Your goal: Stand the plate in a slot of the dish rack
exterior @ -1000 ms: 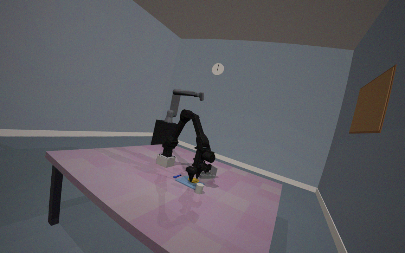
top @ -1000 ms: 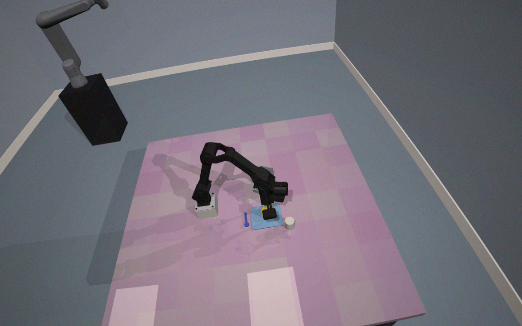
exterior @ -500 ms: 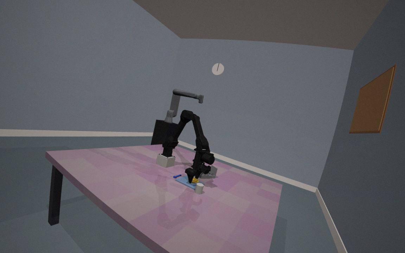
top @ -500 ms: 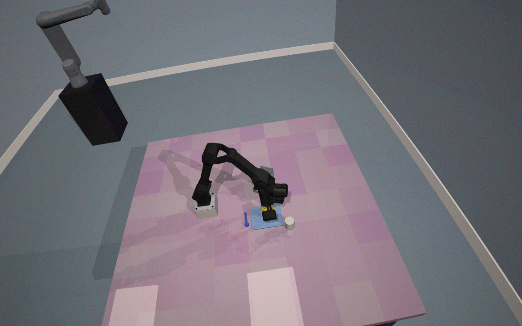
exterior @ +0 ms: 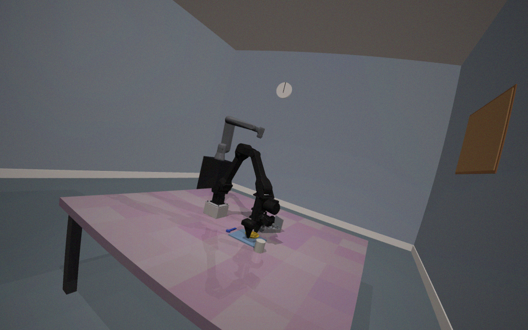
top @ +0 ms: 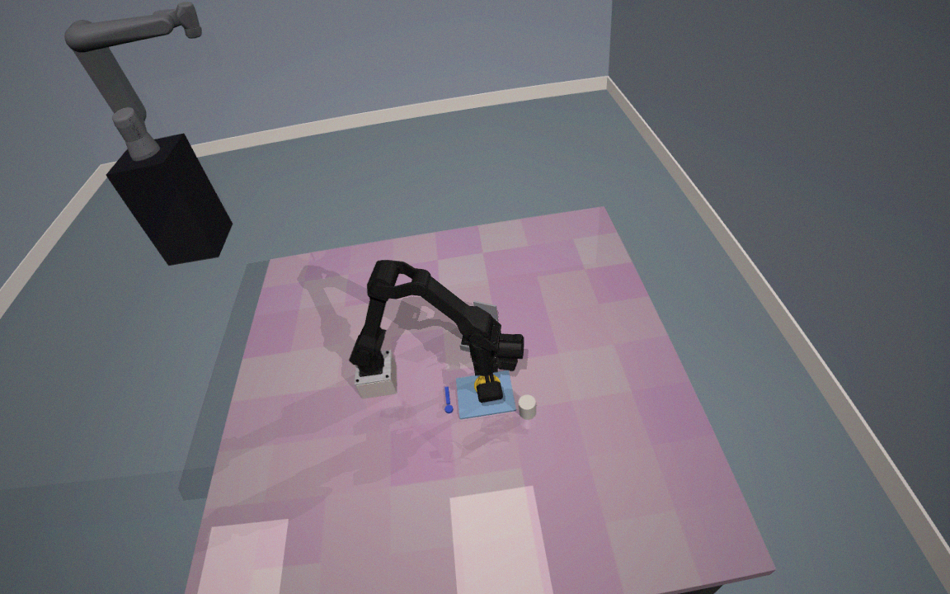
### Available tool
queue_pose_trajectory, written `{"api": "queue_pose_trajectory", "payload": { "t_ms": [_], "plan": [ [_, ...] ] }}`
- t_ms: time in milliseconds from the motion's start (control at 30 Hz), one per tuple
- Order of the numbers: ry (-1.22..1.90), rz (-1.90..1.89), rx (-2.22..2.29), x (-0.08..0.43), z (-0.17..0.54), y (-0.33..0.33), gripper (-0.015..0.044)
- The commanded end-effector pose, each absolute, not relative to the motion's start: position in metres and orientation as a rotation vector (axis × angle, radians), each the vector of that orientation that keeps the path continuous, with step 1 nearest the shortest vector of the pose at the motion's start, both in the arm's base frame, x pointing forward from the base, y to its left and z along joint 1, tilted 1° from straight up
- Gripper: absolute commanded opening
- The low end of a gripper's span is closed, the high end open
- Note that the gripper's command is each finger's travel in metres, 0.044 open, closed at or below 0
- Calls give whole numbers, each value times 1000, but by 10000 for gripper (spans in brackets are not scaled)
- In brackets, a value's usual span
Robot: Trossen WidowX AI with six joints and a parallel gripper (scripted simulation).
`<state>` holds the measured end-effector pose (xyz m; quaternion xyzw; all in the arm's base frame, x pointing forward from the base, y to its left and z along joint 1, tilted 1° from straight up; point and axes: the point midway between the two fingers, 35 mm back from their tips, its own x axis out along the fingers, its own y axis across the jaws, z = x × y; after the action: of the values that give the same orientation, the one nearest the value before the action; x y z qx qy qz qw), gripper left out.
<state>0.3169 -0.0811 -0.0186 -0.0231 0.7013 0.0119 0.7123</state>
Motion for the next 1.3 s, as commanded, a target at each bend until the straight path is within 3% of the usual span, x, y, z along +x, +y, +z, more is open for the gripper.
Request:
{"api": "queue_pose_trajectory", "payload": {
  "t_ms": [0, 200, 967, 1267],
  "plan": [
    [1538, 34, -60, 325, 2, -82, 137],
    [1537, 37, -62, 330, 36, -82, 0],
    [1539, 26, -57, 328, 146, -81, 0],
    [1540, -38, 12, 322, 151, -55, 0]
  ]
}}
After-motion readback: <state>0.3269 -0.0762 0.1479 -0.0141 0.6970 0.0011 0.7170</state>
